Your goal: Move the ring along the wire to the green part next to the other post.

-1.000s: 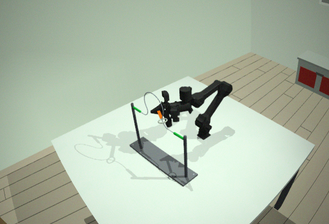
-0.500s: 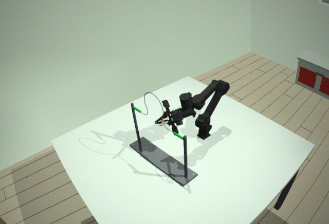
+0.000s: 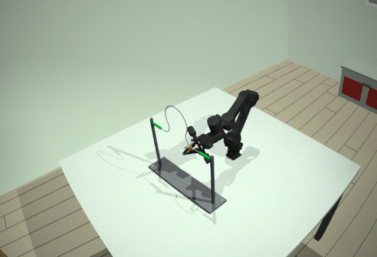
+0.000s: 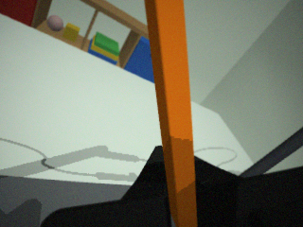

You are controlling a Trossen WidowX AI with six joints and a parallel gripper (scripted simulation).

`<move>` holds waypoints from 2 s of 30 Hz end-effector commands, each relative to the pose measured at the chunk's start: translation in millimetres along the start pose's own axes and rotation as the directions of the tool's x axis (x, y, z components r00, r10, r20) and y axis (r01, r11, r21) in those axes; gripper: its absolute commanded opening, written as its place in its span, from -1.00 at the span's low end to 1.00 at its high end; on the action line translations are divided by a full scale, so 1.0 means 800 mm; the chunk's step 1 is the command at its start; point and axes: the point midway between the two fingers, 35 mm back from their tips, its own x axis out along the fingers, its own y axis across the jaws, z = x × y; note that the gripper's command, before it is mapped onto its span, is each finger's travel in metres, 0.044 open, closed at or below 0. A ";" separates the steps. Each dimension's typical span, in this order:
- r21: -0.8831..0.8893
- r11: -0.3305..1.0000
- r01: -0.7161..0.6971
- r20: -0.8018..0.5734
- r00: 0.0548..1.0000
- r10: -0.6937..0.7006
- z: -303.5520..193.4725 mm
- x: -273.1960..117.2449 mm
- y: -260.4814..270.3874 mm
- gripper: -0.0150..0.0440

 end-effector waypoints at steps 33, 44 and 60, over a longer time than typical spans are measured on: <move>0.497 0.840 -0.216 0.009 0.970 0.244 0.036 -0.031 0.118 -1.00; 0.518 0.826 -0.224 0.013 0.967 0.254 0.045 -0.037 0.133 -1.00; 0.521 0.823 -0.225 0.015 0.967 0.255 0.056 -0.044 0.149 -1.00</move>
